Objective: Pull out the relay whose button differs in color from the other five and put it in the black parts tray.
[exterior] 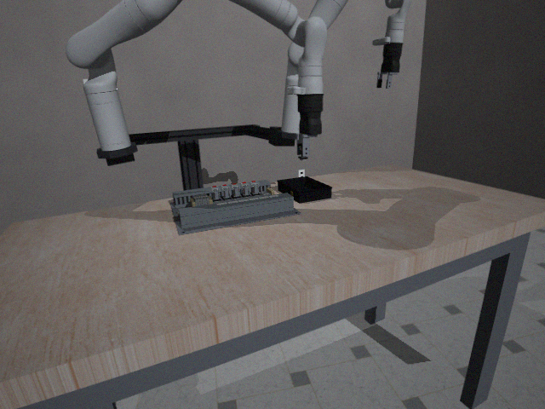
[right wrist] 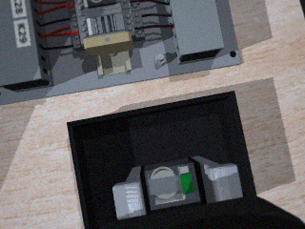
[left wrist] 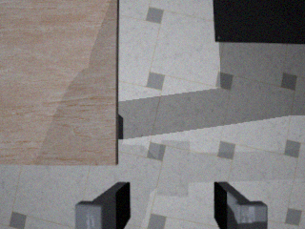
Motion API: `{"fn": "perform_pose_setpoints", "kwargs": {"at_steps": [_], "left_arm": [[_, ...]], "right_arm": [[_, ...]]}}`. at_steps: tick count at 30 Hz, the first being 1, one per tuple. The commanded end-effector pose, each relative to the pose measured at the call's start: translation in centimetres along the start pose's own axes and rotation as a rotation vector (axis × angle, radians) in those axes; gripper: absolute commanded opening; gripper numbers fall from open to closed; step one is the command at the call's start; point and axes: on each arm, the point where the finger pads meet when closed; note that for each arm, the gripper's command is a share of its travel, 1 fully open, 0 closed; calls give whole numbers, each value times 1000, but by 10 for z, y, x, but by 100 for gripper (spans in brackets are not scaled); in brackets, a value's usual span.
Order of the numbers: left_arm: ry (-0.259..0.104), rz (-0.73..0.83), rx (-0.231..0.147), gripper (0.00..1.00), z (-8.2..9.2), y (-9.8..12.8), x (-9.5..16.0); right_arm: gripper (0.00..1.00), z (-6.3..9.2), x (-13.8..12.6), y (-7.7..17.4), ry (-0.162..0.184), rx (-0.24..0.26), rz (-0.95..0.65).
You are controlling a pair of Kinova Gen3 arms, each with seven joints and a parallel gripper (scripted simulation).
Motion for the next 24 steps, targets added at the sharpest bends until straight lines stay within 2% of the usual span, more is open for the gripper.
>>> {"fn": "perform_pose_setpoints", "kwargs": {"at_steps": [1, 24], "left_arm": [[0, 0, -2, 100, 1, 0, 0], [0, 0, -2, 100, 1, 0, 0]], "right_arm": [[0, 2, 0, -1, 0, -3, 0], [0, -2, 0, -1, 0, -3, 0]]}}
Point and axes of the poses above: on each arm, the point where the finger pads meet when closed, its own z axis back along the fingers, its own x axis across the jaws, y = z × x, and after that the axes turned 13 degrees about -z, right-handed
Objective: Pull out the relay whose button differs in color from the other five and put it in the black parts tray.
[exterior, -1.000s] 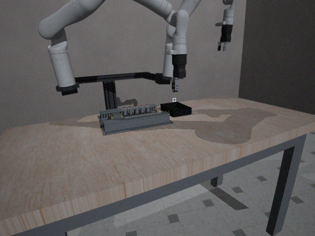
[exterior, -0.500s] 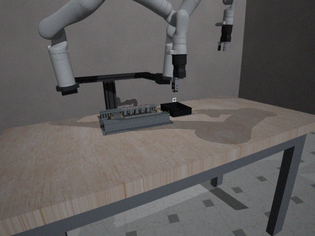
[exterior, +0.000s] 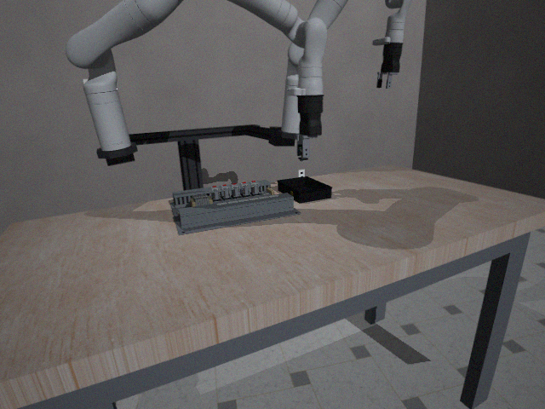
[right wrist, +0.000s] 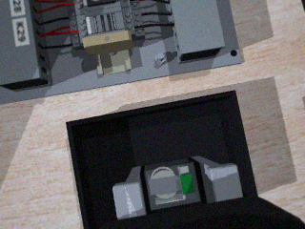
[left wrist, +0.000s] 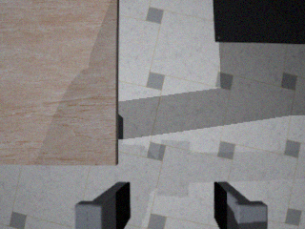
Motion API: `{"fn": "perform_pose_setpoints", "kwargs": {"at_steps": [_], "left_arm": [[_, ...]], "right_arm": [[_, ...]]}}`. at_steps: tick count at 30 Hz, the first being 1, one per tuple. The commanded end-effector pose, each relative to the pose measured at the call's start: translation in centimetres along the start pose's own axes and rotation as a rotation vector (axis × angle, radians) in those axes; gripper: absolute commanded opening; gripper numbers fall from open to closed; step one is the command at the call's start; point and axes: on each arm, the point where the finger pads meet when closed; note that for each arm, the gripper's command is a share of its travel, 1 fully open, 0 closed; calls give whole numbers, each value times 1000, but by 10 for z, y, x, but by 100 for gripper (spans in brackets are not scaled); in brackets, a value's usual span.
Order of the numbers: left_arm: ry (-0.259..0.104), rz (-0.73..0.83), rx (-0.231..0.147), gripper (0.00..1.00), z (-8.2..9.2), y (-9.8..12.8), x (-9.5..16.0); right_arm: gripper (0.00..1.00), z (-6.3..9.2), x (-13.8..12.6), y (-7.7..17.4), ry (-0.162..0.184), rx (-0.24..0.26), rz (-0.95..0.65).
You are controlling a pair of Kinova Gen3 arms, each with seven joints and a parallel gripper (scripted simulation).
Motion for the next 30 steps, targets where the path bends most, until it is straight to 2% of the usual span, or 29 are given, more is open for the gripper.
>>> {"fn": "perform_pose_setpoints", "kwargs": {"at_steps": [1, 8, 20, 22, 30], "left_arm": [[0, 0, -2, 100, 1, 0, 0], [0, 0, -2, 100, 1, 0, 0], [0, 0, -2, 100, 1, 0, 0], [0, 0, -2, 100, 1, 0, 0], [0, 0, -2, 100, 1, 0, 0]], "right_arm": [[0, 0, 0, -1, 0, -3, 0], [0, -6, 0, -1, 0, -3, 0], [0, -28, 0, -1, 0, -3, 0], [0, -28, 0, -1, 0, -3, 0], [0, -48, 0, -1, 0, -3, 0]]}}
Point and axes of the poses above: on each arm, the point where the finger pads meet when closed, its own z axis back along the fingers, its own x axis across the jaws, y = z × x, and after that the axes turned 13 degrees about -z, right-handed
